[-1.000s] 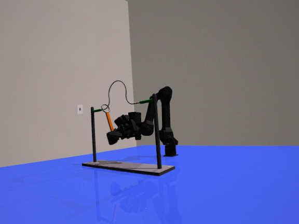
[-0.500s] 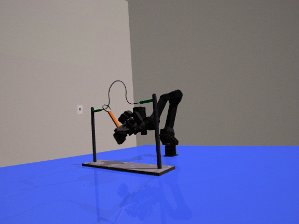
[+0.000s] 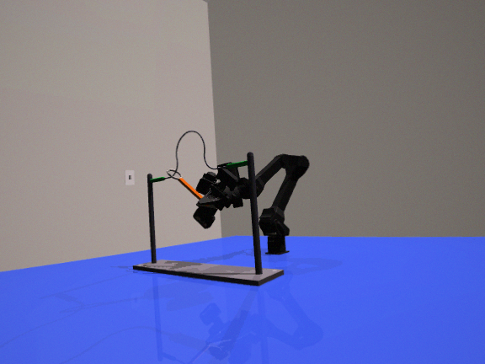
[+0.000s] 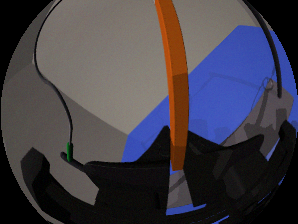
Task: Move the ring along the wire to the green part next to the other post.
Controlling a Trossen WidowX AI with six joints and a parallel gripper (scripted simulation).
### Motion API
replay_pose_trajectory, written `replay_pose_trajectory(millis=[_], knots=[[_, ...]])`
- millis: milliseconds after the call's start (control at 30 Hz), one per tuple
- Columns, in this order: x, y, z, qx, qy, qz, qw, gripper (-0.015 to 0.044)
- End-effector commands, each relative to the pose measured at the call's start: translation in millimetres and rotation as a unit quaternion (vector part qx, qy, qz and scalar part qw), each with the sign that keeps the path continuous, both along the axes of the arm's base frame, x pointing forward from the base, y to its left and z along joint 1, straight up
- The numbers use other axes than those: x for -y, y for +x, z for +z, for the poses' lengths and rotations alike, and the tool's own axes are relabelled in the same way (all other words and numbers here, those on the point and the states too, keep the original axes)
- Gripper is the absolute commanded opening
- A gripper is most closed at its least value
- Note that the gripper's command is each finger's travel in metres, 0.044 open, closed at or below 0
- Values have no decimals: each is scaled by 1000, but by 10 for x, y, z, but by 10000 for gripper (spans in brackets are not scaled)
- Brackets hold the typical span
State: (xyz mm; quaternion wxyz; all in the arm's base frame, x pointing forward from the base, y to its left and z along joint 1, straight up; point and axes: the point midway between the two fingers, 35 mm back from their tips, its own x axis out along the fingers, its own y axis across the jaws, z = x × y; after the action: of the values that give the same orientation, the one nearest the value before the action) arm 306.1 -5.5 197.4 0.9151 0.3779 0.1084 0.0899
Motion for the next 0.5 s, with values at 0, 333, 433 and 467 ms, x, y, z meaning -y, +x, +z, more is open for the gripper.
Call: replay_pose_trajectory(millis=[0, 333, 433, 467], knots=[[-60, -65, 137, -11, 27, 16, 999, -150], [-140, -178, 299, -43, 79, 47, 995, -150], [-158, -208, 346, -51, 93, 56, 993, -150], [-163, -216, 359, -54, 97, 58, 992, -150]])
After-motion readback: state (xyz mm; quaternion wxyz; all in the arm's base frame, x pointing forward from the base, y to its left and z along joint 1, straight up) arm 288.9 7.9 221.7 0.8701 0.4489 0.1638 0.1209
